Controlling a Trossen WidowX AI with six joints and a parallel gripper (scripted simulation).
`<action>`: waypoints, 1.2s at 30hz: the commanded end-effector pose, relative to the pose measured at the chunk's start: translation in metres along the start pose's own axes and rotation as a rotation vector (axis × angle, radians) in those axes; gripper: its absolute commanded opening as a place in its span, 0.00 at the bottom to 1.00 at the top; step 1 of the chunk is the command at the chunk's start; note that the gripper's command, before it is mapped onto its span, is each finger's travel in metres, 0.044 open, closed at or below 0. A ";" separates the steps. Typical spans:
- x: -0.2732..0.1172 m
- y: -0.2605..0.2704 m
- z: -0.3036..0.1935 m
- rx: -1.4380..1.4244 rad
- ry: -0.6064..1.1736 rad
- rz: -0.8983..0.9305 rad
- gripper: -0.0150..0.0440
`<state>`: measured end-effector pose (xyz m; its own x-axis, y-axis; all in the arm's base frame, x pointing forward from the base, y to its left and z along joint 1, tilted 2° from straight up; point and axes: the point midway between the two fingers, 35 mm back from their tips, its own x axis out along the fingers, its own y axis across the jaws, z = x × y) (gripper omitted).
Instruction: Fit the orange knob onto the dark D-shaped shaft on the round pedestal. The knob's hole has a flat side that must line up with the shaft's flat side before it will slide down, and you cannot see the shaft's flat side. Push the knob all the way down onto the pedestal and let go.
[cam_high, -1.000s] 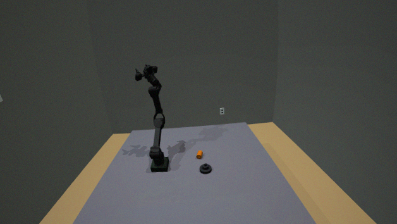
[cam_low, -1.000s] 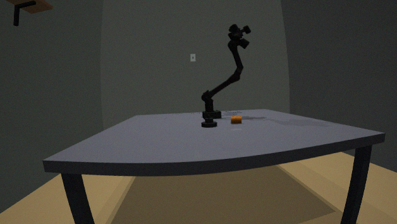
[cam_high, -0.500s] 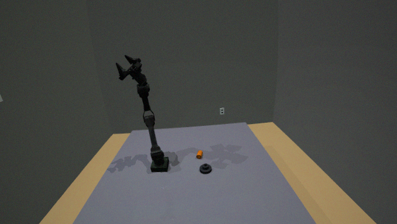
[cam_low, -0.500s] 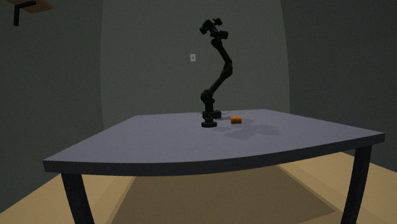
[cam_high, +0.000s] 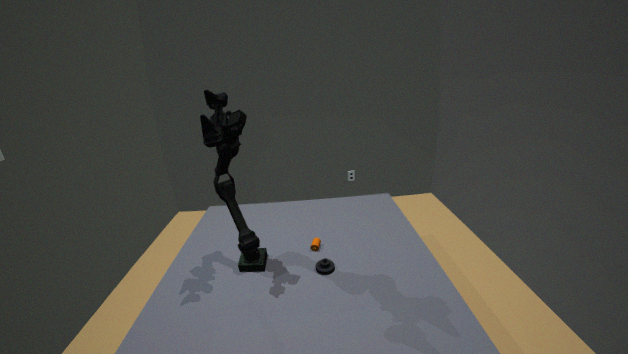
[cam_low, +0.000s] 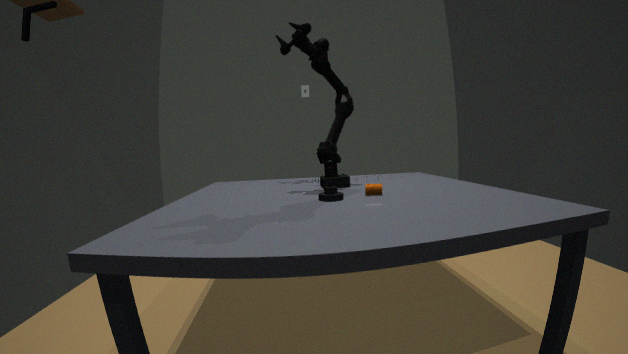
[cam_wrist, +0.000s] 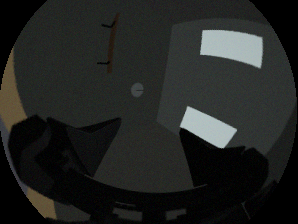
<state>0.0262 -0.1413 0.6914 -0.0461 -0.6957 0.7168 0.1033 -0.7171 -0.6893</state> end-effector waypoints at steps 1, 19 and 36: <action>0.002 0.052 0.057 0.040 -0.162 0.139 1.00; -0.139 0.191 0.285 0.188 -0.825 0.735 1.00; -0.413 0.235 0.361 -0.003 -1.334 1.357 1.00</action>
<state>0.4251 -0.0420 0.3195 0.8103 -0.3058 -0.4999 -0.4657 0.1818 -0.8661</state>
